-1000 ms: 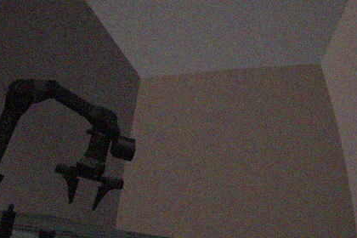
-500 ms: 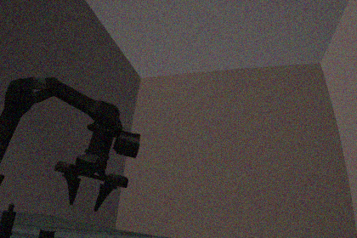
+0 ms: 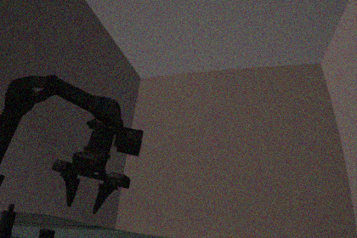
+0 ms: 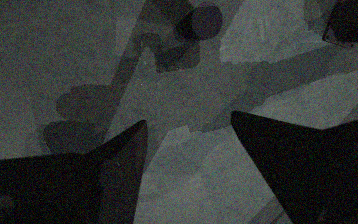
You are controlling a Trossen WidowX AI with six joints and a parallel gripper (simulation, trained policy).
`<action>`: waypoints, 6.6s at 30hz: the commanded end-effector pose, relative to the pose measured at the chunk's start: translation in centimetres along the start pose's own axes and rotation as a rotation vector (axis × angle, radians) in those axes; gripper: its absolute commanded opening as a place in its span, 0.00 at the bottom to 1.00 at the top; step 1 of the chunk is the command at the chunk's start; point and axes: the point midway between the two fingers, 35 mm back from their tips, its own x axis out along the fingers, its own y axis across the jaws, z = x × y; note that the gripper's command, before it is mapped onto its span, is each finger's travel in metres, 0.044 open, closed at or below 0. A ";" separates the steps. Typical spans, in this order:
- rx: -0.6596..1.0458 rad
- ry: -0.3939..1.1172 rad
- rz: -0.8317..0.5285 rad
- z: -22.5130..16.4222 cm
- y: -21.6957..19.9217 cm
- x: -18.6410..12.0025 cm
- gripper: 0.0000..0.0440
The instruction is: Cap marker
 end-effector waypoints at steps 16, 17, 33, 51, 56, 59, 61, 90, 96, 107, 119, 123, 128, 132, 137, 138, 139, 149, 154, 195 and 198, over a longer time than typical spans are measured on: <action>0.034 -0.026 -0.067 3.4 -0.3 1.0 0.70; 0.035 -0.026 -0.072 3.5 -0.4 1.1 0.70; 0.038 -0.014 -0.137 5.2 -1.6 2.8 0.66; -0.004 0.004 -0.185 6.0 -2.4 6.3 0.59; -0.024 -0.002 -0.188 6.2 -2.6 7.2 0.57; -0.035 -0.008 -0.188 6.4 -2.7 7.6 0.53; -0.042 -0.012 -0.186 6.4 -2.8 7.8 0.50; 0.005 -0.038 0.033 10.0 0.3 0.4 0.24; 0.040 -0.034 0.057 11.7 0.6 -1.2 0.23; 0.115 -0.035 0.071 15.0 0.7 -3.1 0.20; 0.212 -0.032 0.058 19.1 -0.2 -4.0 0.15; 0.238 -0.027 0.050 20.0 -0.5 -4.1 0.14; 0.252 -0.011 0.032 20.4 -0.6 -3.5 0.12; 0.258 -0.001 0.019 20.5 -0.5 -2.8 0.11; 0.261 0.009 0.001 20.6 -0.5 -1.9 0.10; 0.259 0.013 -0.003 20.6 -0.5 -1.6 0.09; 0.257 0.016 -0.007 20.6 -0.5 -1.3 0.09; 0.232 0.043 -0.041 20.7 -0.6 1.7 0.07; 0.216 0.044 -0.049 20.9 -0.7 2.7 0.07; 0.163 0.037 -0.073 21.3 -1.1 4.7 0.24; 0.162 0.037 -0.073 21.3 -1.1 4.7 0.25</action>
